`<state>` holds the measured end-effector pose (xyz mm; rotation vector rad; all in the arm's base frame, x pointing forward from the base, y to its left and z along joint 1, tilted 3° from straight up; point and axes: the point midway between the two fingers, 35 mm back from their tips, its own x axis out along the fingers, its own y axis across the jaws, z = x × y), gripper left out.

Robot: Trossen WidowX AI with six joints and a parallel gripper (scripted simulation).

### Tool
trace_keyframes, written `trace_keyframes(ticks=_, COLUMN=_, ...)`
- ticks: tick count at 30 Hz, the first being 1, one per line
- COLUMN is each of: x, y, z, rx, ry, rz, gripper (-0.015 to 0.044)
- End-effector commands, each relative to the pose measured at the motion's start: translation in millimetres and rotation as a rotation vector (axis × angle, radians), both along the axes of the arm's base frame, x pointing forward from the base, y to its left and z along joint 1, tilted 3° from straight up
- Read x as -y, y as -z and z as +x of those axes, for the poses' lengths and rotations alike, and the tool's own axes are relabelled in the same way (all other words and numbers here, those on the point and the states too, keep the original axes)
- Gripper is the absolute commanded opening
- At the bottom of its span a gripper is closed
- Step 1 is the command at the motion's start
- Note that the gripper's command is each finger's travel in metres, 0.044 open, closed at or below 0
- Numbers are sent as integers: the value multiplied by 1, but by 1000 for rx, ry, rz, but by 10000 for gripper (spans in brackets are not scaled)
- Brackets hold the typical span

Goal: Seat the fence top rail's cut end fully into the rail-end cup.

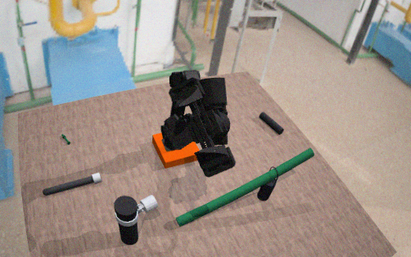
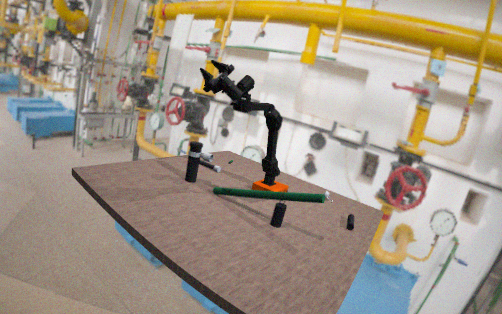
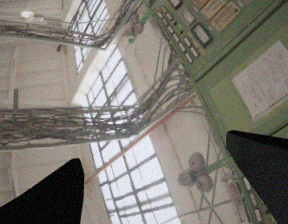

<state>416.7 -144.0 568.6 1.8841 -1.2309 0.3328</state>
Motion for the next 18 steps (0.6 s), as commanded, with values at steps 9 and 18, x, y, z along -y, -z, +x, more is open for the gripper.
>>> trace_keyframes(ticks=9, x=-21, y=48, z=27, rx=-584, ry=76, rz=-272, gripper=440)
trace_keyframes(ticks=18, x=-60, y=154, z=26, rx=-1357, ry=25, rz=-820, gripper=440)
